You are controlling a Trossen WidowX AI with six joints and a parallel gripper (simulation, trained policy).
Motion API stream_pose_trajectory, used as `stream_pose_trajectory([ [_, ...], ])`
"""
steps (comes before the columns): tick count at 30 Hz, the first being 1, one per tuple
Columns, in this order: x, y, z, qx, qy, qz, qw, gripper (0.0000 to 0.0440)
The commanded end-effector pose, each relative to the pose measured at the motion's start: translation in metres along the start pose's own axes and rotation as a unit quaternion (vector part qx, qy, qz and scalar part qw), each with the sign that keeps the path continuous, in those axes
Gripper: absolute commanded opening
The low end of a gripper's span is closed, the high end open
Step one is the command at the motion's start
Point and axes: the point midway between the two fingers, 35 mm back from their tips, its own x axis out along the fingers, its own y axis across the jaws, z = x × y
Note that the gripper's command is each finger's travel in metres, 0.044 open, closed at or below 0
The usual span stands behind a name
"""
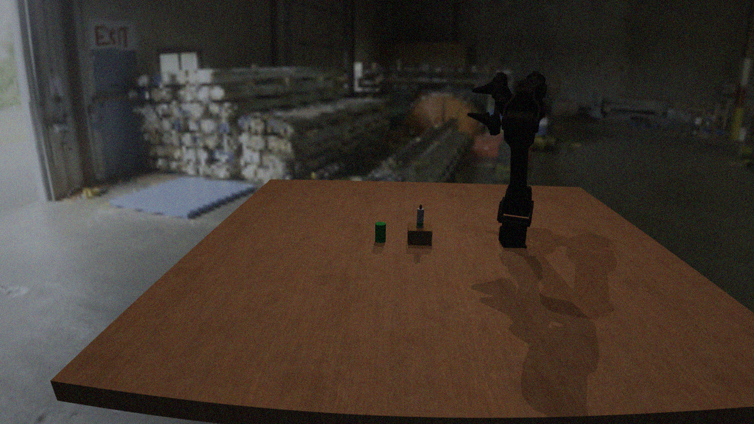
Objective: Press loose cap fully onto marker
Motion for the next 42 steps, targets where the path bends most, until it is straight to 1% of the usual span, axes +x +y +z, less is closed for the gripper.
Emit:
stream_pose_trajectory([
  [1, 0.001, 0.001, -0.001, 0.002, 0.0, 0.002, 1.0, 0.0374],
  [6, 0.008, 0.006, -0.007, 0.019, 0.0, 0.017, 1.0, 0.0247],
  [7, 0.01, 0.008, -0.008, 0.022, 0.0, 0.021, 1.0, 0.0227],
  [8, 0.012, 0.009, -0.009, 0.024, 0.0, 0.025, 0.999, 0.0222],
  [26, 0.044, 0.028, -0.027, 0.021, 0.003, 0.102, 0.995, 0.0254],
  [42, 0.072, 0.05, -0.04, 0.007, 0.003, 0.182, 0.983, 0.0278],
])
